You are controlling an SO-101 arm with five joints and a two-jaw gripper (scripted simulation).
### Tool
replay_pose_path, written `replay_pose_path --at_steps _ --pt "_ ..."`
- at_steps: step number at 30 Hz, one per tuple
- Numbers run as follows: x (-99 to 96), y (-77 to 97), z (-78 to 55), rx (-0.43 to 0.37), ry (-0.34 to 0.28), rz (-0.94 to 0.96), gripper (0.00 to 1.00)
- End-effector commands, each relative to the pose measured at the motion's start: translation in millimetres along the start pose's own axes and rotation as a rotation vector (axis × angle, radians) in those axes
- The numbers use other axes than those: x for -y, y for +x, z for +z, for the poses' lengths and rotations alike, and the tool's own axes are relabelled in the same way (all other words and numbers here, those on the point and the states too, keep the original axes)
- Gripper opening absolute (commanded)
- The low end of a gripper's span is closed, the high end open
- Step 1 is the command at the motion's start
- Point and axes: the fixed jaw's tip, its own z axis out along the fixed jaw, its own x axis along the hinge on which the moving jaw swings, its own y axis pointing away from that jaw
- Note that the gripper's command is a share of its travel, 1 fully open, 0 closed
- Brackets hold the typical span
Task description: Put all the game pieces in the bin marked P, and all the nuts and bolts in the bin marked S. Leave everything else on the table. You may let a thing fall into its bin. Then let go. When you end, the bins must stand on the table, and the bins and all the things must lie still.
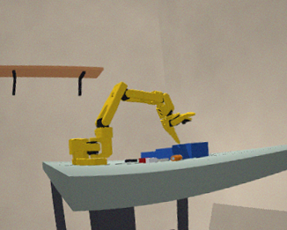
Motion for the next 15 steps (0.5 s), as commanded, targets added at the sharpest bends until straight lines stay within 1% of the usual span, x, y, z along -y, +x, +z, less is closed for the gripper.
replay_pose_path --at_steps 1,6,11,12,15 --pt "-14.6 -13.8 -15.4 0.08 -0.016 0.017 1.0" --pt "-23.8 -13.2 -15.5 0.077 -0.031 0.026 1.0" --pt "-24.5 -13.2 -15.5 0.077 -0.032 0.027 1.0" --pt "-24.3 -14.4 -20.7 0.096 -0.032 0.047 1.0" --pt "-24.3 -14.4 -20.7 0.096 -0.032 0.047 1.0"
